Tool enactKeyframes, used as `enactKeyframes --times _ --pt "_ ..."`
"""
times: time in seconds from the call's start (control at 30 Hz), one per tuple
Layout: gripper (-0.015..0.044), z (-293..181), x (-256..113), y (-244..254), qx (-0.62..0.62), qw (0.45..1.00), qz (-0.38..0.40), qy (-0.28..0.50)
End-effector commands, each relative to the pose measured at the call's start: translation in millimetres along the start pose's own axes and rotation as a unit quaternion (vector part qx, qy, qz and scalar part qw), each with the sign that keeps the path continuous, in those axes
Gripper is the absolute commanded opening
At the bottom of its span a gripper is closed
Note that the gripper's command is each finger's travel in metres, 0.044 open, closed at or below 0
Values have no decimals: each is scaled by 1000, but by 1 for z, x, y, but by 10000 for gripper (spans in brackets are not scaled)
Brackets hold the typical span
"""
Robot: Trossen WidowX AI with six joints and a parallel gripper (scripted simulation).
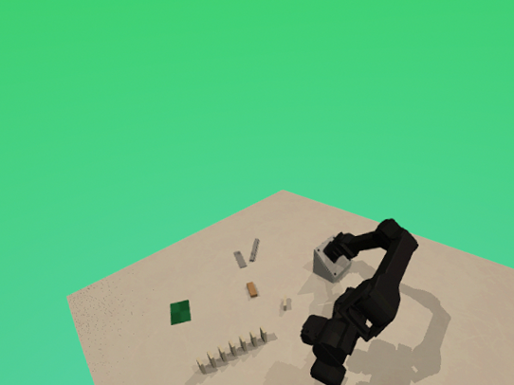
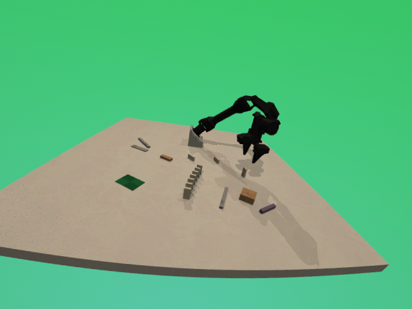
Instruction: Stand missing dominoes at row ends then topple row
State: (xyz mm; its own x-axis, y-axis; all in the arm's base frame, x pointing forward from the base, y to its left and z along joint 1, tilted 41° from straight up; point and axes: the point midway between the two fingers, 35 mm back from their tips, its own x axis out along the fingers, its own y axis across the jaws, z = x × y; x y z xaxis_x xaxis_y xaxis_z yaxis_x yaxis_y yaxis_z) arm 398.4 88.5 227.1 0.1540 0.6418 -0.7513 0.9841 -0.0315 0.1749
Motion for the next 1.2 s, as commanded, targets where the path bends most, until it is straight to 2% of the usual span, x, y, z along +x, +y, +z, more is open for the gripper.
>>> enactKeyframes --times 0.0,0.23,0.73,1.17 --pt "440 -1 11 0 5 1000 -5 4" --pt "440 -2 60 -1 5 1000 -4 6" --pt "440 -2 80 -3 5 1000 -4 6" --pt "107 -2 80 -3 5 1000 -4 6"
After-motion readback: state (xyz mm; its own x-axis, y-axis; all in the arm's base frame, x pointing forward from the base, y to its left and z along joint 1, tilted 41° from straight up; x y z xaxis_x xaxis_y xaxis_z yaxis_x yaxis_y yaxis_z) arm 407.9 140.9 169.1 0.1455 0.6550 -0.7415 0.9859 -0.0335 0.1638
